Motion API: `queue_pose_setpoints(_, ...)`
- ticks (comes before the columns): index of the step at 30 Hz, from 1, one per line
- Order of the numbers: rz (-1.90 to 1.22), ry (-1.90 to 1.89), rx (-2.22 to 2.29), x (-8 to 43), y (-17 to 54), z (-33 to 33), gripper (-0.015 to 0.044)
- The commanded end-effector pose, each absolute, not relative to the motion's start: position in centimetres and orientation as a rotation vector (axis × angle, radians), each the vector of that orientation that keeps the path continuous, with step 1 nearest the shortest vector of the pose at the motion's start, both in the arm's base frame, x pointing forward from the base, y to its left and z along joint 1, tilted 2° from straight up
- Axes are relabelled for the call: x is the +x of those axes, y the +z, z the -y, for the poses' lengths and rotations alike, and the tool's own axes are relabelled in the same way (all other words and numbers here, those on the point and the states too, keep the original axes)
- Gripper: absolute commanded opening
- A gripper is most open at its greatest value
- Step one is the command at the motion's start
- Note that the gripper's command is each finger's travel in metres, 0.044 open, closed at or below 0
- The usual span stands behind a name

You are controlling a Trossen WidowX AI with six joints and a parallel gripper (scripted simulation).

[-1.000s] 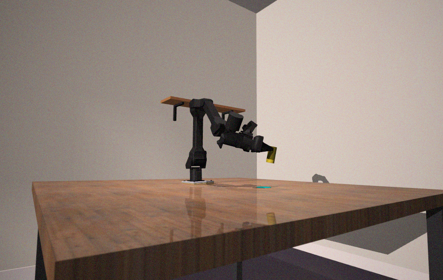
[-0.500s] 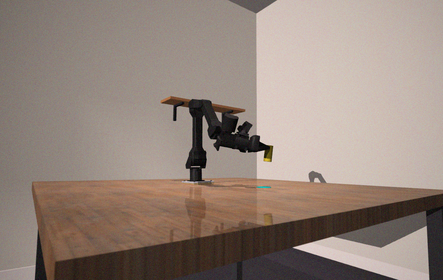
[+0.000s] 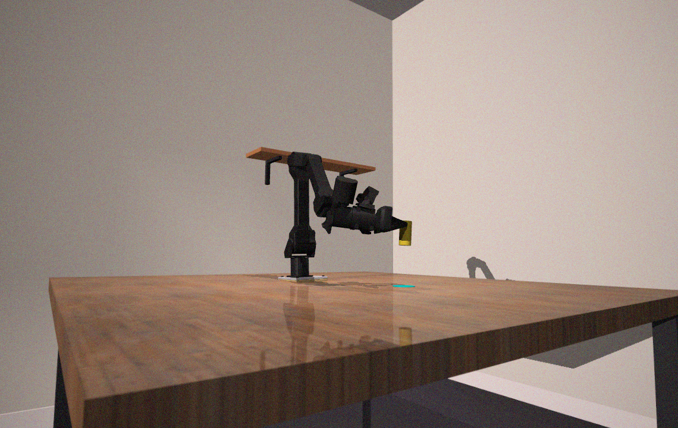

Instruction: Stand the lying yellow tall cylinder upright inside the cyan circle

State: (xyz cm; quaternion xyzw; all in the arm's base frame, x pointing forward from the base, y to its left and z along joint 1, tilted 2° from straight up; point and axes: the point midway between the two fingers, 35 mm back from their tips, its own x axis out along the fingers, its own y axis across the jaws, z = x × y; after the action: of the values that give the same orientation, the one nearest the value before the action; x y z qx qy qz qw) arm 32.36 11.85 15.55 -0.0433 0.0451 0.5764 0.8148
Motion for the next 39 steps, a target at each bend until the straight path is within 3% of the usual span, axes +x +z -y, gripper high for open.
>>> queue_pose_setpoints(1, -0.089, 1.239, -0.086, 31.9, 15.5, -11.8, 0.0105)
queue_pose_setpoints(18, -0.089, 1.239, -0.086, 32.0, 15.2, -11.8, 0.0105)
queue_pose_setpoints(39, -0.09, 1.239, -0.085, 32.2, 7.9, -11.5, 0.0105)
